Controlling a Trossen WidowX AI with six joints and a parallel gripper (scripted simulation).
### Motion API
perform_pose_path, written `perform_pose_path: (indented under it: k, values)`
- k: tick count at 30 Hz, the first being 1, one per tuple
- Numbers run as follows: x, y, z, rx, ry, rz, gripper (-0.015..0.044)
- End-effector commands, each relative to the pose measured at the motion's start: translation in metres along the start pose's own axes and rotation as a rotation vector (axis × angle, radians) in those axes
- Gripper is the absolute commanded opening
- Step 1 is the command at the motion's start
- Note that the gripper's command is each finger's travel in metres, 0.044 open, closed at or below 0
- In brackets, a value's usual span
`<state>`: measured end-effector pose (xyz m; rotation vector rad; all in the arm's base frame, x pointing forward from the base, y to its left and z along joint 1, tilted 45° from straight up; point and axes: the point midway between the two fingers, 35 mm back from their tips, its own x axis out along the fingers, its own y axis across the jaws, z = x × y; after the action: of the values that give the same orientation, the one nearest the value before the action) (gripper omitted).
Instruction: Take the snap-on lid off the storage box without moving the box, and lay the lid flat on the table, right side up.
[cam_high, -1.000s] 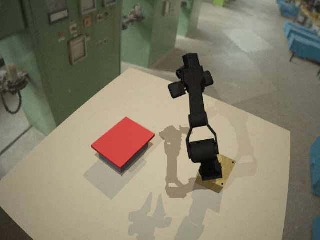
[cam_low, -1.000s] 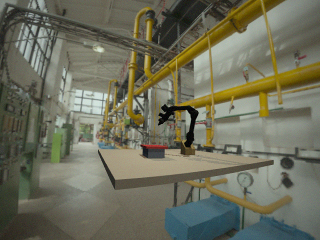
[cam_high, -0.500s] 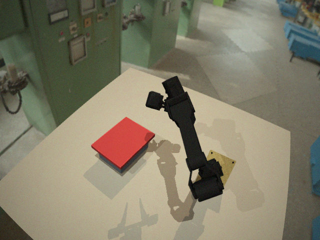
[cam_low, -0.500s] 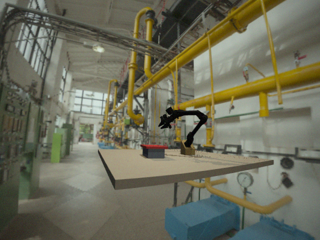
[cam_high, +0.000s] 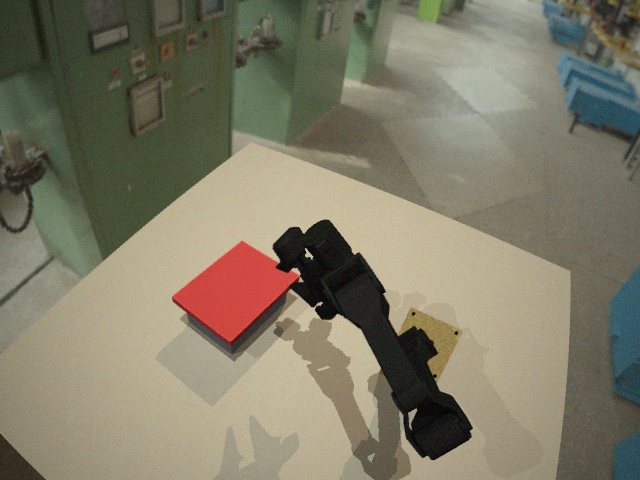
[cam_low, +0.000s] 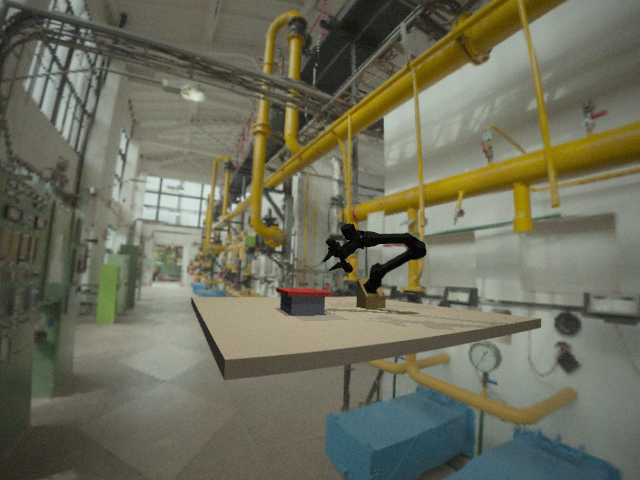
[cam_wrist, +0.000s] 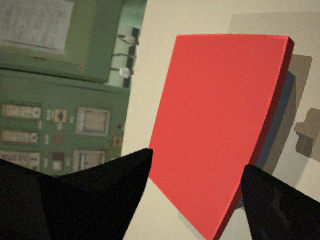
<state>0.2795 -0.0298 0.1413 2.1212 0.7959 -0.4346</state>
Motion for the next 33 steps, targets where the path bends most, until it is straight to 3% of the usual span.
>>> perform_pose_path:
  k: [1,10,17,33]
  values:
    - [0.001,-0.015,-0.015,0.108,0.067,-0.008,0.0235]
    - [0.002,-0.016,-0.015,0.108,0.067,-0.009,0.0235]
    - [0.041,-0.063,-0.024,0.109,0.07,-0.007,0.0235]
    - [0.06,-0.06,-0.025,0.105,0.068,-0.01,0.0235]
